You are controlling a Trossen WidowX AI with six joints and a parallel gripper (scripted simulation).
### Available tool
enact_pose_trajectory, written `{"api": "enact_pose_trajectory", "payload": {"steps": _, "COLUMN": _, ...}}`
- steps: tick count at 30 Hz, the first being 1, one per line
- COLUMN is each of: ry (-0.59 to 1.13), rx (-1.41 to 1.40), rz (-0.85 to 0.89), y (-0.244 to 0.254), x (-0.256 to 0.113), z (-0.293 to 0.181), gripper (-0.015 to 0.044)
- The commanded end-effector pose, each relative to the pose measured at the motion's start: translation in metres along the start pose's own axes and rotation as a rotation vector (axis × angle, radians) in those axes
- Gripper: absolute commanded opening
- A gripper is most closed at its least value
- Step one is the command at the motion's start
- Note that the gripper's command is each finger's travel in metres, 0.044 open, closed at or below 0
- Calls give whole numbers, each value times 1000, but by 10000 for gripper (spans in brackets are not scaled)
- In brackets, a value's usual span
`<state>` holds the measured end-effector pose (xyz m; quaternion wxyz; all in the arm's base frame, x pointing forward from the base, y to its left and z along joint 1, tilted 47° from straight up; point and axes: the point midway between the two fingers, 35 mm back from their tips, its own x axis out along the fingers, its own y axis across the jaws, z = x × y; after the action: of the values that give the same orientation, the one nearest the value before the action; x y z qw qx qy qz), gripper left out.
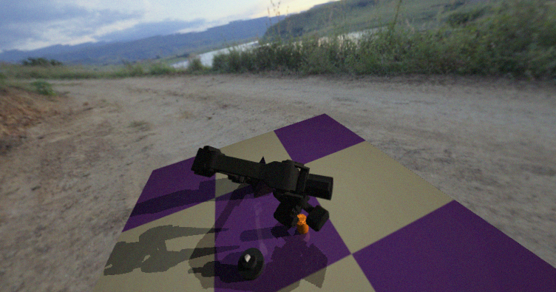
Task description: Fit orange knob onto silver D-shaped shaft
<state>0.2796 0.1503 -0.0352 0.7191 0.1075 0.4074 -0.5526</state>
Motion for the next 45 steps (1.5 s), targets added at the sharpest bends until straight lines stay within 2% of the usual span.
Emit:
{"api": "enact_pose_trajectory", "payload": {"steps": 1, "ry": -4, "rx": -6, "rz": -10, "y": -1, "x": 9, "z": 1, "gripper": 440}}
{"api": "enact_pose_trajectory", "payload": {"steps": 37, "ry": -7, "rx": -5, "rz": -10, "y": -3, "x": 64, "z": 2, "gripper": 440}}
{"api": "enact_pose_trajectory", "payload": {"steps": 45, "ry": -7, "rx": -5, "rz": -10, "y": -3, "x": 64, "z": 2, "gripper": 230}}
